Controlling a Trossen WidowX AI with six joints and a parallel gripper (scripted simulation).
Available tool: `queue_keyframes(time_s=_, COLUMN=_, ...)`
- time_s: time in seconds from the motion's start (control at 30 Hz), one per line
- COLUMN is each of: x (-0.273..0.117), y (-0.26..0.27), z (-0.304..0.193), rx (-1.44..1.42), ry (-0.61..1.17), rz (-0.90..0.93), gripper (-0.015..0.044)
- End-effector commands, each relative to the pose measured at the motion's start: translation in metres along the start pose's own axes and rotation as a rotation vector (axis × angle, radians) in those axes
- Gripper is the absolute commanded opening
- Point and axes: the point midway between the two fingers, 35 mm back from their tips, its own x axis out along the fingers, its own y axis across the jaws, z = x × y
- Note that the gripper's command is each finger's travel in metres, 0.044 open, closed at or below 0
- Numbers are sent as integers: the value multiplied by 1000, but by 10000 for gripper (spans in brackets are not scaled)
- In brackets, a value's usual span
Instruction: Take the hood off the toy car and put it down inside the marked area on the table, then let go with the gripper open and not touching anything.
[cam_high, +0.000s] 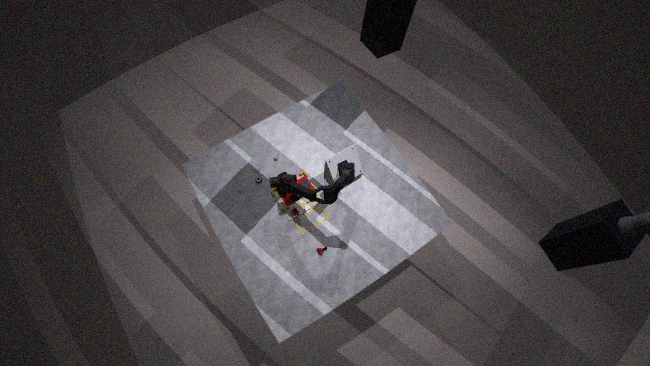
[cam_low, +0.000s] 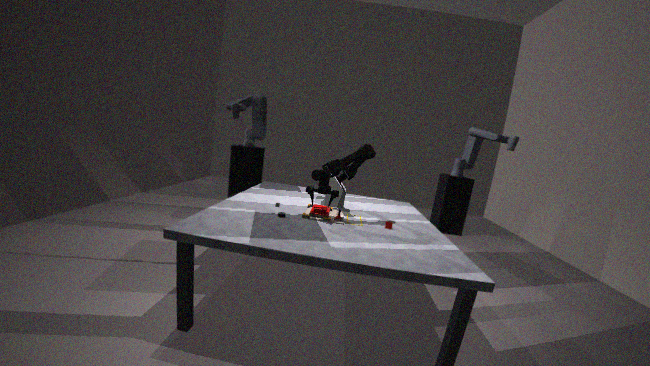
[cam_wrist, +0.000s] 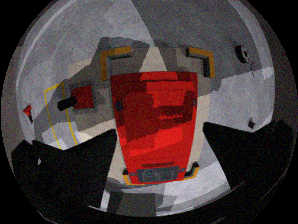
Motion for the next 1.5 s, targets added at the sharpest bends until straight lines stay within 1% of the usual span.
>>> queue_keyframes(time_s=0.0, x=5, y=1, z=-3, rx=7, ry=4, rz=7, gripper=440)
queue_keyframes(time_s=1.47, x=25, y=2, z=-3, rx=7, ry=4, rz=8, gripper=440)
